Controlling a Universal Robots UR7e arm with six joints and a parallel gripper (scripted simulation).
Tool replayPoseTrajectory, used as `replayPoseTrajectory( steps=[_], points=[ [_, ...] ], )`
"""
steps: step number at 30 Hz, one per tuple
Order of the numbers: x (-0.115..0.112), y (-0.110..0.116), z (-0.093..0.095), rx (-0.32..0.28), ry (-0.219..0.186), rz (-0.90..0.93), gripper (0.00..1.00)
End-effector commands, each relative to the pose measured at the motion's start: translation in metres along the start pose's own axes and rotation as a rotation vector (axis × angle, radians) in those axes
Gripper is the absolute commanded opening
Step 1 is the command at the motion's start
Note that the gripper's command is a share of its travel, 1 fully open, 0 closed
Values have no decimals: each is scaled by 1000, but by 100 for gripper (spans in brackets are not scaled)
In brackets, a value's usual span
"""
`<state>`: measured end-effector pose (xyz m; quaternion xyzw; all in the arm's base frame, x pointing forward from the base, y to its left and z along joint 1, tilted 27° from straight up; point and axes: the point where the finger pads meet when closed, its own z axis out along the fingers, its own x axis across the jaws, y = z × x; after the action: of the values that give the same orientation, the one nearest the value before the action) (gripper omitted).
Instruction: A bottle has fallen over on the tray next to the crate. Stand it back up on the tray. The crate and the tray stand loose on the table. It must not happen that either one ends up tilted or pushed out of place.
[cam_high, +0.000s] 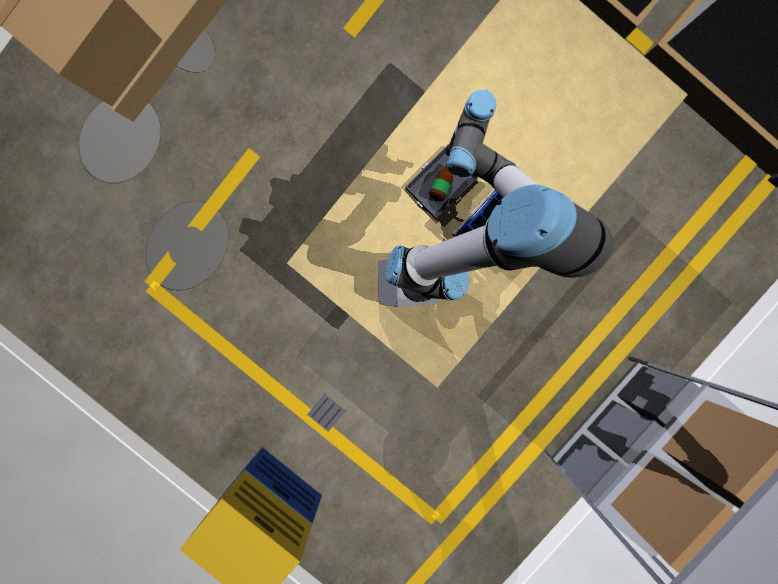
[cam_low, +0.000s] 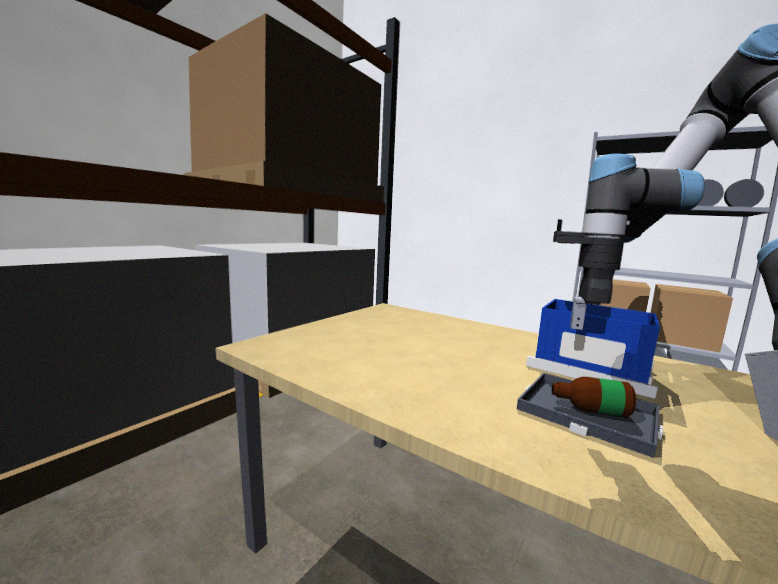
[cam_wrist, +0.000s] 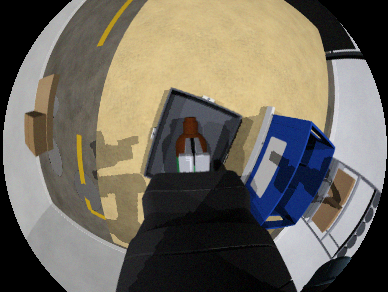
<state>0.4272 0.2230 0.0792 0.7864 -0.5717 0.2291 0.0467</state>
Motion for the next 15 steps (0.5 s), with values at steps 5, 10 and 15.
replayPoseTrajectory(
  steps=[5, 10, 15],
  points=[
    [1, -1, 0, 1, 0, 30, 0],
    [1, -1, 0, 1, 0, 54, 0],
    [3, -2, -1, 1, 0, 111, 0]
  ],
)
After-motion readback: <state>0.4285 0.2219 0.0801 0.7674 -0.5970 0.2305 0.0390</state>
